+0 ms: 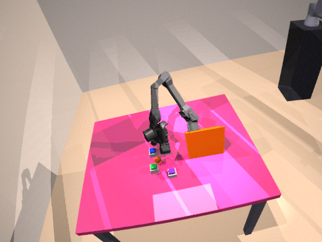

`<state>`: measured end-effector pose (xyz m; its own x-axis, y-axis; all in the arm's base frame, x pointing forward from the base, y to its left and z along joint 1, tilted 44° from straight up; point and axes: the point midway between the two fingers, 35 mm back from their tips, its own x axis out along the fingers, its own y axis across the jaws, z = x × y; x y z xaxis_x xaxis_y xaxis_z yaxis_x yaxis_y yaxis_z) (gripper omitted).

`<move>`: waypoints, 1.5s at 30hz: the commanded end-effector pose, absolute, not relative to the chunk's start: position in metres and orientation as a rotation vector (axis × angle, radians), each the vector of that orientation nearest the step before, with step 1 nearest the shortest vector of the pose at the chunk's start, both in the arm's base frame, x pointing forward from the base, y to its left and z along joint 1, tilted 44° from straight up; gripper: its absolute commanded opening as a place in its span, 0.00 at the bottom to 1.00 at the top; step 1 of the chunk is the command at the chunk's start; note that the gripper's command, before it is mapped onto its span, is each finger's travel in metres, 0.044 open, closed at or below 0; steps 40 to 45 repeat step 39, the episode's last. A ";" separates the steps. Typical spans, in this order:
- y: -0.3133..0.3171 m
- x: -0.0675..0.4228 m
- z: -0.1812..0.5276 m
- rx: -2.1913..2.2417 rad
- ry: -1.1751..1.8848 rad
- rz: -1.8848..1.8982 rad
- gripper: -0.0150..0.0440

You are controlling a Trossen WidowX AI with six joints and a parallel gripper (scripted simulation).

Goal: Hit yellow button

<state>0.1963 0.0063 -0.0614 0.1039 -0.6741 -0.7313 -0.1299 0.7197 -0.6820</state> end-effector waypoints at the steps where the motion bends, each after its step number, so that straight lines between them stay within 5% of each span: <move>1: 0.004 0.194 -0.062 -0.721 1.440 -0.456 0.29; 15: 0.028 0.191 -0.037 -0.719 1.440 -0.454 0.29; 30: 0.186 0.216 -0.100 -0.703 1.442 -0.437 0.93; 45: 0.213 0.208 -0.116 -0.705 1.440 -0.442 0.93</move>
